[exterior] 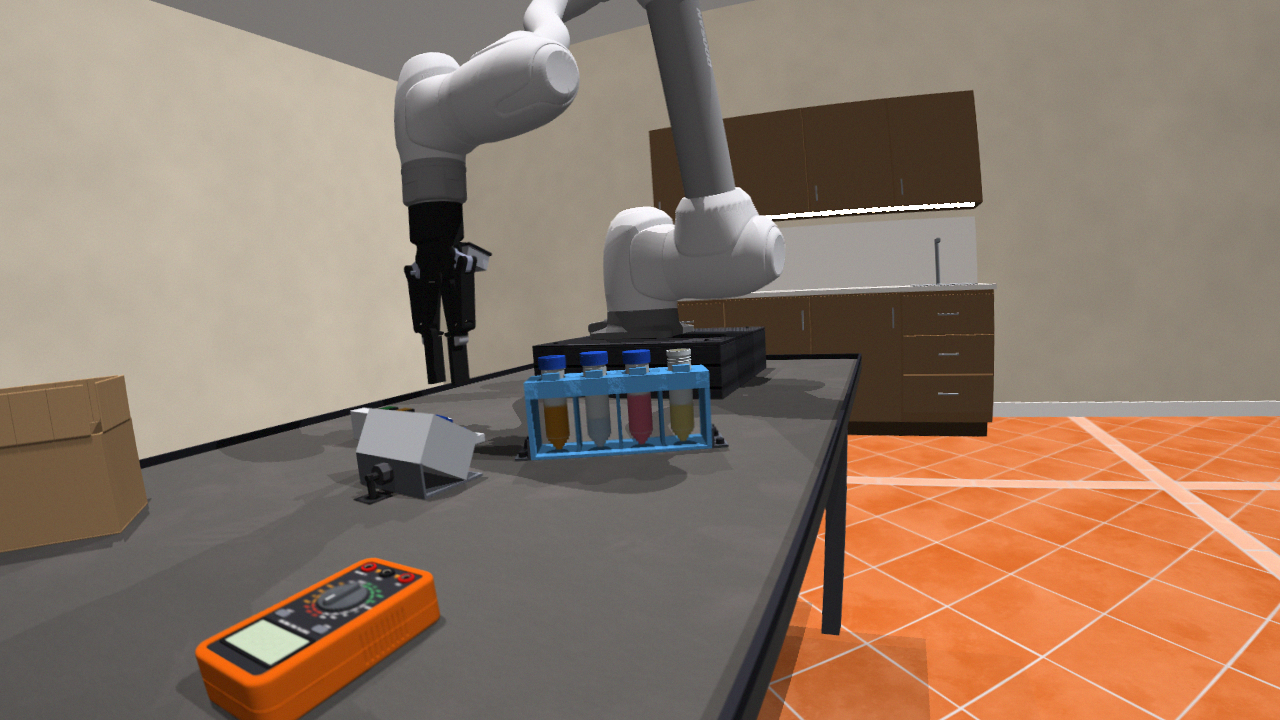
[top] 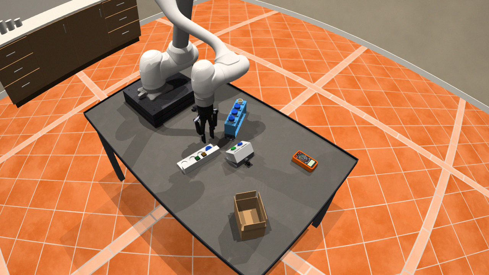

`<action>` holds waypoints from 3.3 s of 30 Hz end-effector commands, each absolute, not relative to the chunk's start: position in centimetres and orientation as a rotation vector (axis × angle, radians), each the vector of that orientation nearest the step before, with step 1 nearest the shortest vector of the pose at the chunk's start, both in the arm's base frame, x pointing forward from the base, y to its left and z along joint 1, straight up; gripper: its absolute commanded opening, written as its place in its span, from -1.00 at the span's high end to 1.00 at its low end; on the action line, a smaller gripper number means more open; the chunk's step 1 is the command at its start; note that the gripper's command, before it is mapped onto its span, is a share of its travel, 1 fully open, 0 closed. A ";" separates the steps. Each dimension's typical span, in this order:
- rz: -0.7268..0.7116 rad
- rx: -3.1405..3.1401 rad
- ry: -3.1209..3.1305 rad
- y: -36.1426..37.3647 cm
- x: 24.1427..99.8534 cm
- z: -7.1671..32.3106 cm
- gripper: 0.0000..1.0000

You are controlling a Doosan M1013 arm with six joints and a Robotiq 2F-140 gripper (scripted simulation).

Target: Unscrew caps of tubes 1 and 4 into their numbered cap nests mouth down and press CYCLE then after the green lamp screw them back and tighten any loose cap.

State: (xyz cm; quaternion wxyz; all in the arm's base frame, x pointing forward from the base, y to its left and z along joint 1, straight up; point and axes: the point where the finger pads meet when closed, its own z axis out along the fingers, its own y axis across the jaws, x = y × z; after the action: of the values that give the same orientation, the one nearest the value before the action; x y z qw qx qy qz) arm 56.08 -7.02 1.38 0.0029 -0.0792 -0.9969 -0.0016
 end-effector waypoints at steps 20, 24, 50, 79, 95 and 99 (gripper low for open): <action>-0.005 -0.508 -3.094 -5.4 56.2 8.2 0.18; -0.005 -0.871 -3.011 -2.8 56.2 8.3 0.18; 0.002 -2.328 -2.099 10.5 56.6 8.3 0.18; 0.002 -2.328 -2.099 10.5 56.6 4.4 0.18; 0.002 -2.328 -2.099 10.4 56.6 3.8 0.18; 0.002 -2.328 -2.099 10.4 56.6 3.8 0.41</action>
State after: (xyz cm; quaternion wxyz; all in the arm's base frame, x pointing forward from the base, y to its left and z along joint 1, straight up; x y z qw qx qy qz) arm 56.56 10.43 3.69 0.0038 -0.7427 -0.6697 0.0013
